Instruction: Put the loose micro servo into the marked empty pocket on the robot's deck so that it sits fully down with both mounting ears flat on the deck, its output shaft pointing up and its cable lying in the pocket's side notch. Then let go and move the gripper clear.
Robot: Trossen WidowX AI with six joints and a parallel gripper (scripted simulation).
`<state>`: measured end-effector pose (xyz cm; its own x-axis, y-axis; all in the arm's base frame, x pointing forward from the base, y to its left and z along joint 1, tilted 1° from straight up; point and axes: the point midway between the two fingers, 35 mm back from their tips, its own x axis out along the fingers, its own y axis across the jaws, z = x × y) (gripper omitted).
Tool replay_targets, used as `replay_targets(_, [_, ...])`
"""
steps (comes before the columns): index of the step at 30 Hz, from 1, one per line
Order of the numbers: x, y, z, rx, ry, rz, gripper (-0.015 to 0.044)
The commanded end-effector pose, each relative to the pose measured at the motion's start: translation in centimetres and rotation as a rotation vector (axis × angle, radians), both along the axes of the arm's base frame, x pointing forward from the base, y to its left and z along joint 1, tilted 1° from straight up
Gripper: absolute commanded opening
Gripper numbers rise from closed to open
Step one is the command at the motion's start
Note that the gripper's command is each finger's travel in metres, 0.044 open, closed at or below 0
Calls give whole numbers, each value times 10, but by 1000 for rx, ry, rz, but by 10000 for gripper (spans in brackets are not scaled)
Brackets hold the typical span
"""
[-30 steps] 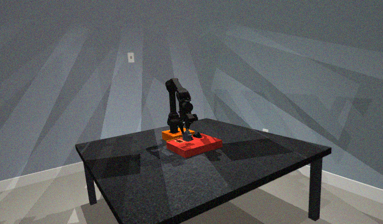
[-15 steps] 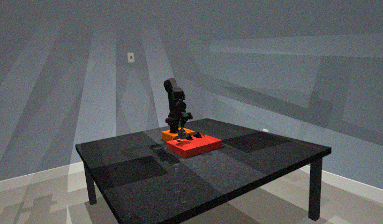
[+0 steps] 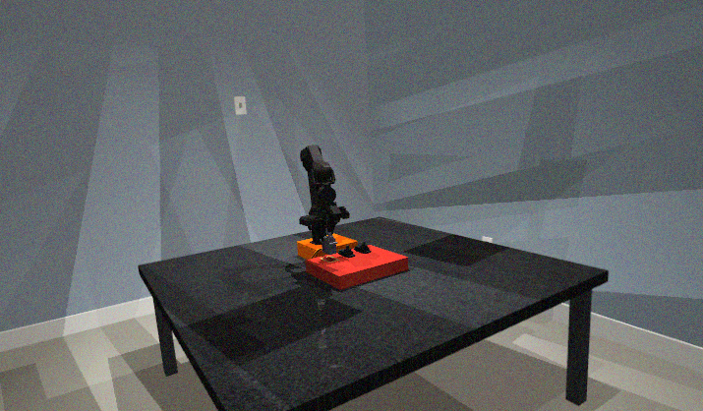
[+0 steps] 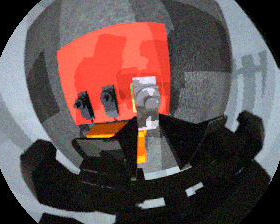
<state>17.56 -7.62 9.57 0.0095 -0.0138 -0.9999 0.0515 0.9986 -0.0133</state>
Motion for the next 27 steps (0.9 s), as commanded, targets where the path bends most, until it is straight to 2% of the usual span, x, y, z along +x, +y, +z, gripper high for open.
replay_targets(1, [0, 0, -6, -1, -3, -1, 0])
replay_targets(27, [-1, -1, -23, -1, -3, -1, 0])
